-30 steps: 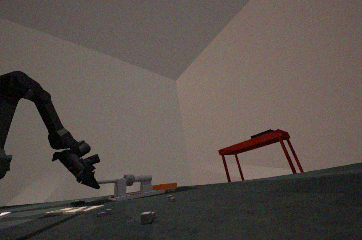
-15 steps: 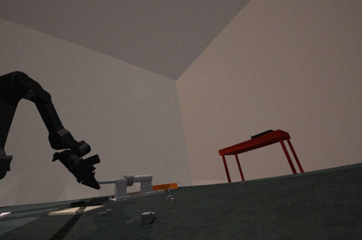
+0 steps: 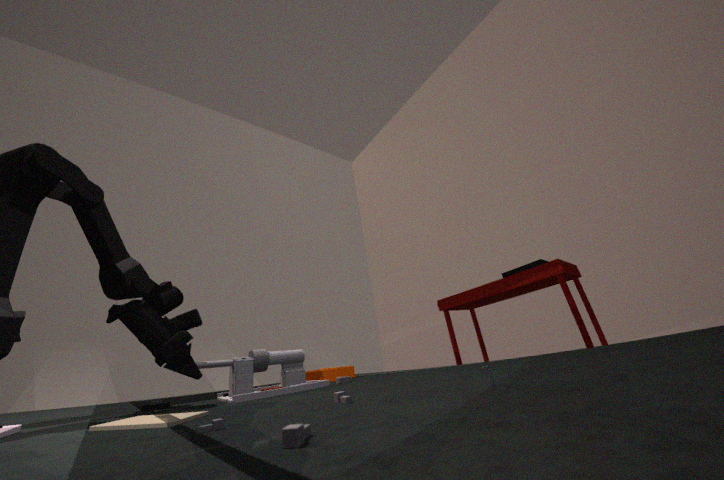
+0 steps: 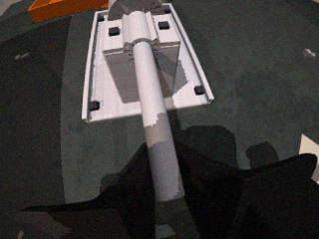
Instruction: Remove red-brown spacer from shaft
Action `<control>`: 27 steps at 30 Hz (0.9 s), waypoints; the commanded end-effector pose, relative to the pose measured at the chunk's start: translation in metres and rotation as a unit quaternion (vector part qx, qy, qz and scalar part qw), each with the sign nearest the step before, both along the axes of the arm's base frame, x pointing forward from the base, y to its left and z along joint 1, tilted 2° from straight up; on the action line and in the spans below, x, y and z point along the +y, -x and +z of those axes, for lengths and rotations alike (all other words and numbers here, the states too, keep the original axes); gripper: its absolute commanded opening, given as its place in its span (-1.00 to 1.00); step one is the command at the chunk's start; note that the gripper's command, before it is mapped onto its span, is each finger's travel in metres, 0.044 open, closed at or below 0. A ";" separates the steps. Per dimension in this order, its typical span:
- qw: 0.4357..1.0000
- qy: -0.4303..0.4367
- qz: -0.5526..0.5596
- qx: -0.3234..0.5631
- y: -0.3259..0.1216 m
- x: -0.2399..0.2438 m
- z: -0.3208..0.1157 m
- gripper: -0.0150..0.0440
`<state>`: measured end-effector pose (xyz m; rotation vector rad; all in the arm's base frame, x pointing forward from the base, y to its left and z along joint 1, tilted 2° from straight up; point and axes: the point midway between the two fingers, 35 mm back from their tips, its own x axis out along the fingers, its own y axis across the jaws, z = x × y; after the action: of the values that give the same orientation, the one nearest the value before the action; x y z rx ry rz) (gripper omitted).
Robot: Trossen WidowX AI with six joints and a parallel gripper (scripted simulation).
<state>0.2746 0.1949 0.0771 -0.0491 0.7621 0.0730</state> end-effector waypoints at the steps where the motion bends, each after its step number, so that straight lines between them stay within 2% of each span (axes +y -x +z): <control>1: 1.000 -0.001 -0.001 -0.003 -0.003 0.001 0.002 -0.49; 27: 1.000 -0.001 -0.001 -0.003 -0.011 0.001 0.002 -0.49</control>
<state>0.2829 0.1954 0.0775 -0.0493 0.7619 0.0718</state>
